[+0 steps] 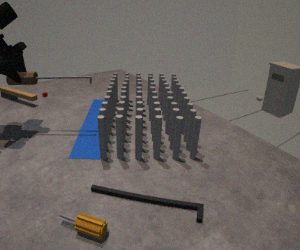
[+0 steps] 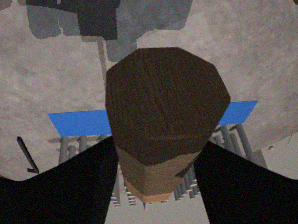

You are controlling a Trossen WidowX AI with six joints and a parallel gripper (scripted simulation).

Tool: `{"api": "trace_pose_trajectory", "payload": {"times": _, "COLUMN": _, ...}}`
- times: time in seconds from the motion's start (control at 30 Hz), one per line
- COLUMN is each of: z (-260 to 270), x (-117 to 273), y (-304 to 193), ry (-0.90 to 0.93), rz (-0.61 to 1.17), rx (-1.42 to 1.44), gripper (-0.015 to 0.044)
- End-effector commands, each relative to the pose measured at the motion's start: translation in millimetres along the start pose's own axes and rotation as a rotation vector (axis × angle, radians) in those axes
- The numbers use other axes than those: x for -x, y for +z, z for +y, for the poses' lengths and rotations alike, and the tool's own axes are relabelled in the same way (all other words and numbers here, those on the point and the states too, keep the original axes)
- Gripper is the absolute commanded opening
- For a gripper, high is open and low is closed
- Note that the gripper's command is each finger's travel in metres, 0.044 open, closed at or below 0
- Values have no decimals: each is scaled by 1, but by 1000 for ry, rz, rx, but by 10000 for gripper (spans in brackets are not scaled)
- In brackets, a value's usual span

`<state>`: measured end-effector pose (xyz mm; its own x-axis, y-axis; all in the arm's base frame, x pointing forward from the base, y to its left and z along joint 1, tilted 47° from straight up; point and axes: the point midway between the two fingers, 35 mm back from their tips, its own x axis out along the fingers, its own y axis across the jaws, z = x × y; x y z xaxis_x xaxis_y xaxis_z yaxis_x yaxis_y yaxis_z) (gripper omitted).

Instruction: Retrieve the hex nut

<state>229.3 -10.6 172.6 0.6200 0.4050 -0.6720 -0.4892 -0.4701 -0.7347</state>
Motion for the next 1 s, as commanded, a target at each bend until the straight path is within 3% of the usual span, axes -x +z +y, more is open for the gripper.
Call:
{"api": "trace_pose_trajectory", "payload": {"times": 0.0, "z": 3, "x": -1, "y": -5, "ry": 19, "rz": 6, "rx": -30, "gripper": 0}}
{"api": "trace_pose_trajectory", "payload": {"times": 0.97, "z": 75, "x": 0, "y": -108, "ry": 340, "rz": 115, "rx": -628, "gripper": 0}}
